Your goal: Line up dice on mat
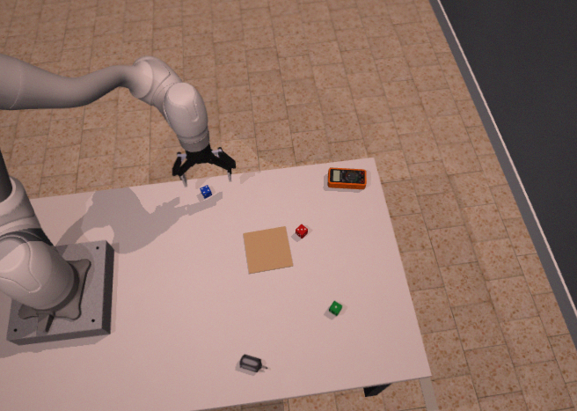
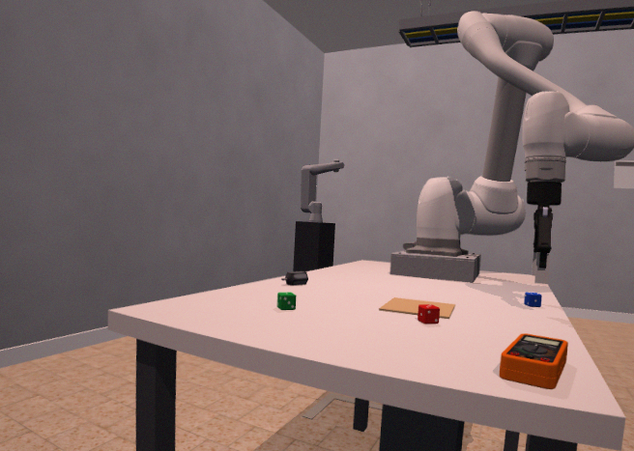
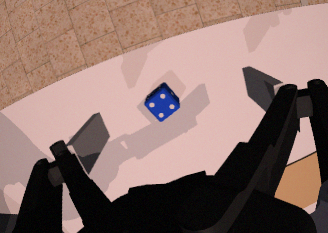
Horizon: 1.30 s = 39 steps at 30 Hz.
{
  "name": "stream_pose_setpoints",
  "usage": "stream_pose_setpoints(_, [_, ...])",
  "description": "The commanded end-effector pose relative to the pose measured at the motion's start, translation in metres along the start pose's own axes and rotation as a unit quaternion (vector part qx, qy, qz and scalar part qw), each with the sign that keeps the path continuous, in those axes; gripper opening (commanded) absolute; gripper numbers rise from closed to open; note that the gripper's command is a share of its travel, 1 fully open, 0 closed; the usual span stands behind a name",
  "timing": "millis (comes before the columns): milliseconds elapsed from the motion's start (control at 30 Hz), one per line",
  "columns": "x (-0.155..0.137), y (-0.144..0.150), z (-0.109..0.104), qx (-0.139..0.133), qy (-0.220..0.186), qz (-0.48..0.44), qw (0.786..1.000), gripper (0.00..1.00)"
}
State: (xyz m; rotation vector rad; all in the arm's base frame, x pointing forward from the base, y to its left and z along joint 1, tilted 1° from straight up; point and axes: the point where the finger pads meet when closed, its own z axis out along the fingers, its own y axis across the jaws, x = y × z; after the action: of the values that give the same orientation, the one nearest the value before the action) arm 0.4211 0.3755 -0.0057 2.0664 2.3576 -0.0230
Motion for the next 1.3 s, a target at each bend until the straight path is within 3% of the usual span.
stream_pose_setpoints(0, [0.004, 0.000, -0.012, -0.002, 0.002, -0.001, 1.000, 1.00])
stream_pose_setpoints(167, [0.004, -0.001, -0.038, -0.002, 0.003, -0.001, 1.000, 1.00])
stream_pose_setpoints(233, [0.004, -0.001, -0.038, -0.002, 0.003, -0.001, 1.000, 1.00])
stream_pose_setpoints(533, [0.004, -0.001, -0.086, -0.002, 0.003, -0.002, 1.000, 1.00])
stream_pose_setpoints(967, [0.003, -0.001, -0.088, -0.001, 0.002, -0.002, 1.000, 1.00])
stream_pose_setpoints(1067, [-0.005, 0.014, -0.087, 0.001, 0.001, 0.010, 1.000, 1.00])
stream_pose_setpoints(1167, [-0.030, 0.061, -0.089, 0.000, 0.001, 0.044, 0.999, 1.00])
stream_pose_setpoints(1267, [-0.044, 0.084, -0.090, 0.000, 0.001, 0.062, 0.998, 1.00])
